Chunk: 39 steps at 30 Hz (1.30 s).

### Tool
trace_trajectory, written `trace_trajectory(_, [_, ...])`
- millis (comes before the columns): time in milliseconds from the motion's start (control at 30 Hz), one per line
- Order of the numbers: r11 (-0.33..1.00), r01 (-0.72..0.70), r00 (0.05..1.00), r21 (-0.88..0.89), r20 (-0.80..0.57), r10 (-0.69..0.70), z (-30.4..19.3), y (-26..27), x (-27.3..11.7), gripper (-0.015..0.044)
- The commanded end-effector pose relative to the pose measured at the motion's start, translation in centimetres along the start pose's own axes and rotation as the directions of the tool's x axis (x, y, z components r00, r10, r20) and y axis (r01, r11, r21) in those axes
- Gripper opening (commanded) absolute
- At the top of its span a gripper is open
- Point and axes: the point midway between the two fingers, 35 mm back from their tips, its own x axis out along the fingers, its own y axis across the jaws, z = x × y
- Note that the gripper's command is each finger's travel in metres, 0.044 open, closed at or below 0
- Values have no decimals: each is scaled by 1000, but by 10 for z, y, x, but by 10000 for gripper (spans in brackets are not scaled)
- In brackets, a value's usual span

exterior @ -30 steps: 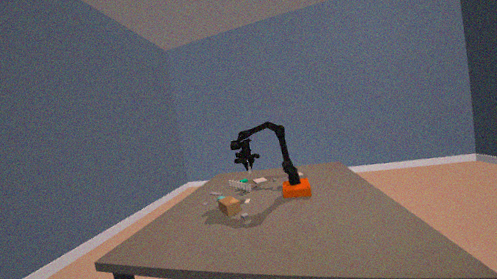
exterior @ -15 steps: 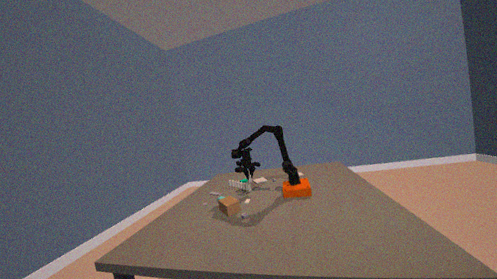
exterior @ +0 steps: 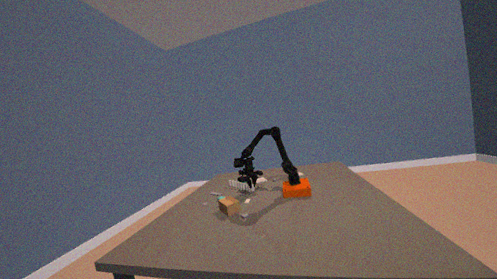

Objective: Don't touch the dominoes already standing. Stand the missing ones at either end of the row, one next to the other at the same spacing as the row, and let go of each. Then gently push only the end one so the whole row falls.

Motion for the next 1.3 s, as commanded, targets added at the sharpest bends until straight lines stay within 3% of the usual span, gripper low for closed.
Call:
trace_trajectory(0, [1000,-2,1000,5,-4,2,-1,0,5,107])
trace_trajectory(267, [1000,-2,1000,5,-4,2,-1,0,5,107])
trace_trajectory(700, [1000,-2,1000,5,-4,2,-1,0,5,440])
trace_trajectory(833, [1000,-3,1000,4,-2,3,1,1,-5,440])
trace_trajectory(1100, [1000,0,1000,0,0,0,0,0,-124,440])
trace_trajectory(1267, [1000,1,1000,0,-1,-1,0,-1,-126,440])
